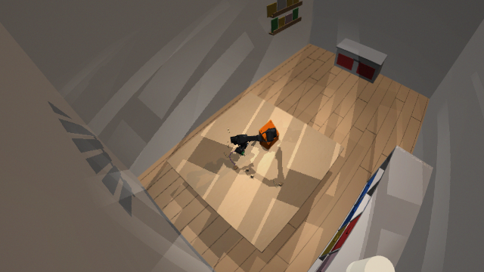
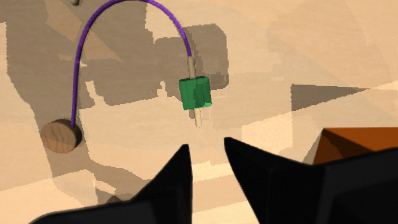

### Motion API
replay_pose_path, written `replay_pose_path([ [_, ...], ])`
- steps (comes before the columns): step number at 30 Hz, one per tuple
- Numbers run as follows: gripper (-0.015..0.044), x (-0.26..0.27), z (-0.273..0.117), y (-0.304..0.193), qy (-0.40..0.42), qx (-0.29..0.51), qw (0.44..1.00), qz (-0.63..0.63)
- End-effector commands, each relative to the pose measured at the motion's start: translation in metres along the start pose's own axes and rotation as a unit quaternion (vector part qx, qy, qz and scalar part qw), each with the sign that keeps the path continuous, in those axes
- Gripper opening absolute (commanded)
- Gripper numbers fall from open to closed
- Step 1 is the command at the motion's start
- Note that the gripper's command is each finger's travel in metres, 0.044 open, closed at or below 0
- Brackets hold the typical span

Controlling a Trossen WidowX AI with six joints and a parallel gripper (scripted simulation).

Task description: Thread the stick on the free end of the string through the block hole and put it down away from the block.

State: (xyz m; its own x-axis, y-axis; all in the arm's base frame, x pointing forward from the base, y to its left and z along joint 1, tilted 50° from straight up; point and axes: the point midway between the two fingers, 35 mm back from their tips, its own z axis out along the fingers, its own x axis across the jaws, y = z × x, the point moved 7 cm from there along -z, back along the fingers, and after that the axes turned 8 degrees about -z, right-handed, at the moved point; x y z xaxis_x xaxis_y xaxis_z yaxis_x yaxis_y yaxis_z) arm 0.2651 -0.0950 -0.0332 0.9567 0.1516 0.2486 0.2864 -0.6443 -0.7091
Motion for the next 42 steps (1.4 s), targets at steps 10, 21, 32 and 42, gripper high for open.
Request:
replay_pose_path([
  [10,0.0122,0.0,0.018,0.0,0.001,0.001,1.0,0.006],
  [21,0.0122,0.001,0.036,0.001,0.001,0.001,1.0,0.006],
  [32,0.0122,0.001,0.054,0.0,0.001,0.001,1.0,0.006],
  [42,0.0122,0.0,0.071,-0.001,0.001,0.003,1.0,0.006],
])
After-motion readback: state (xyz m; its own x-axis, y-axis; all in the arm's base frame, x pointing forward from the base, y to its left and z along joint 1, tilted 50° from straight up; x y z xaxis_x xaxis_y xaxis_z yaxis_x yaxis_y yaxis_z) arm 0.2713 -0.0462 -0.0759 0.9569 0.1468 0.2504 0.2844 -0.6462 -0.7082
